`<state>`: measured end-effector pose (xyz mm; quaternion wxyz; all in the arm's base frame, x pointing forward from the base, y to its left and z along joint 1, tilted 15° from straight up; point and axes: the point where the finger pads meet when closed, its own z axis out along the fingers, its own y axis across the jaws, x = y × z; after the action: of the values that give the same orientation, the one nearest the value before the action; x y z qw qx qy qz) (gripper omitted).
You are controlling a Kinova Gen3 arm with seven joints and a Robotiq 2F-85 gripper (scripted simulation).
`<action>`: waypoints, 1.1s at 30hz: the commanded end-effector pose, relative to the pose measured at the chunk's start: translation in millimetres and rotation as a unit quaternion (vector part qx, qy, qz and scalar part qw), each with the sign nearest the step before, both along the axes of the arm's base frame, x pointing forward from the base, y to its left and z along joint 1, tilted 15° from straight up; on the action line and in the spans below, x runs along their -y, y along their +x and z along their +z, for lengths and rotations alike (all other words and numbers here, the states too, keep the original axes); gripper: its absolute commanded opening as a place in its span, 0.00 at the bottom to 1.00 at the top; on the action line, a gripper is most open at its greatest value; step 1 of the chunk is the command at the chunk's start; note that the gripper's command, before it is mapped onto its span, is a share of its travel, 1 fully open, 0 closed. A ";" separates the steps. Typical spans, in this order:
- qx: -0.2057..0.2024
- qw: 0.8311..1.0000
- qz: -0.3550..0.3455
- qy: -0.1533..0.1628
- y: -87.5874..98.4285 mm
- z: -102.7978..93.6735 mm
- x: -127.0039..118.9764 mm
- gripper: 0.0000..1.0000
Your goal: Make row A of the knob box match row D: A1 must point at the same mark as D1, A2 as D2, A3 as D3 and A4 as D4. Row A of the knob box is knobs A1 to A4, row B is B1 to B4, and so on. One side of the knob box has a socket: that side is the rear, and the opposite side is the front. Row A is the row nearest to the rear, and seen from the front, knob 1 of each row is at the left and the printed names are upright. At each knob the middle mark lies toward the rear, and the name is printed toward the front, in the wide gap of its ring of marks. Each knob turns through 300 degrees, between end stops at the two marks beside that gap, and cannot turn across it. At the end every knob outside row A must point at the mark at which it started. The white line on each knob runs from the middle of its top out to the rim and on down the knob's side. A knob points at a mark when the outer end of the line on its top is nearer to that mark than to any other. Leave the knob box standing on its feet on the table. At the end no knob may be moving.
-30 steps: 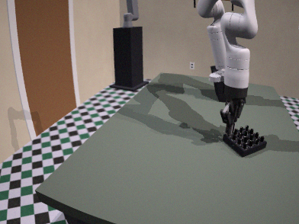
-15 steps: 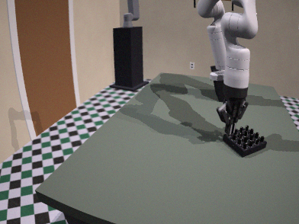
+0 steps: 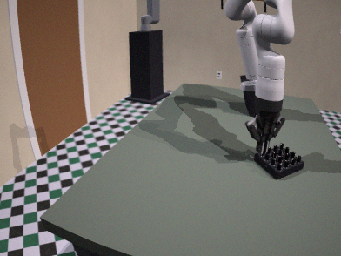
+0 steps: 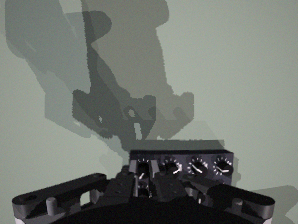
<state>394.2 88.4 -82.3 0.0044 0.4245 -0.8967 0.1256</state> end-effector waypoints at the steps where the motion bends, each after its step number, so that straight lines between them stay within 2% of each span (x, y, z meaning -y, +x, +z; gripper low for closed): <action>1: 0.002 1.000 -0.006 0.000 0.0 -0.1 0.1 0.08; 31: 0.006 1.000 -0.023 0.001 0.0 -0.1 0.1 0.08; 32: 0.006 1.000 -0.023 0.001 0.0 -0.1 0.1 0.19; 33: 0.006 1.000 -0.023 0.001 0.0 -0.1 0.1 0.19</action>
<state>394.1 88.4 -82.5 0.0016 0.4032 -0.9063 0.1265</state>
